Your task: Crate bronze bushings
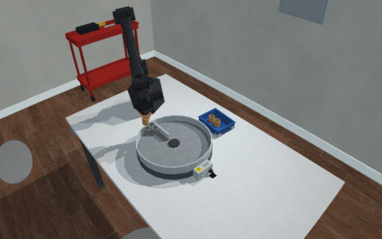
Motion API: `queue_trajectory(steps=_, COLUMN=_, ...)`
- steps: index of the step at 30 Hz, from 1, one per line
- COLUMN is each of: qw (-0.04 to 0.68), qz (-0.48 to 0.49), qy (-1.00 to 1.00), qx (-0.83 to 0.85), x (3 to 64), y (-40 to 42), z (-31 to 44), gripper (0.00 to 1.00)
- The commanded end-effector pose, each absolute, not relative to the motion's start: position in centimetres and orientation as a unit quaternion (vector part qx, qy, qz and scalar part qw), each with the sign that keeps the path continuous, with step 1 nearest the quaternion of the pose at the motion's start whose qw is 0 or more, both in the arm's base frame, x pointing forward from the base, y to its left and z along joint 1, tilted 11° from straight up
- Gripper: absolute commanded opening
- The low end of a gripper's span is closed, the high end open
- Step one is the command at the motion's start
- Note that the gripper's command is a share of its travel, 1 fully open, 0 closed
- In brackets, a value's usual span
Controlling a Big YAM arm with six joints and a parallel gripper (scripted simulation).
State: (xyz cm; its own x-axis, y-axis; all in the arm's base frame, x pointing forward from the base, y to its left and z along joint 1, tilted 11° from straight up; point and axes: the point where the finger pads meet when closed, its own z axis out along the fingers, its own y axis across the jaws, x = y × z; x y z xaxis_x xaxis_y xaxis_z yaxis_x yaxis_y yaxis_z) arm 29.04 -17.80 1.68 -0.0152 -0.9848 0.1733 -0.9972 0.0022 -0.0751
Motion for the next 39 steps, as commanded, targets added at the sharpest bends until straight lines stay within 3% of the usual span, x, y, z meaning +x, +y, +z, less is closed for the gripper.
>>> queue_trajectory(steps=1, qw=0.027, qz=0.111, qy=-0.708, qx=0.697, x=30.9, y=-18.3, z=3.3, gripper=0.0)
queue_trajectory(steps=27, qw=0.029, qz=0.107, qy=-0.706, qx=0.699, x=31.4, y=-17.8, z=2.9, gripper=0.0)
queue_trajectory(steps=39, qw=0.028, qz=0.102, qy=-0.706, qx=0.7, x=34.0, y=-13.3, z=2.3, gripper=0.0)
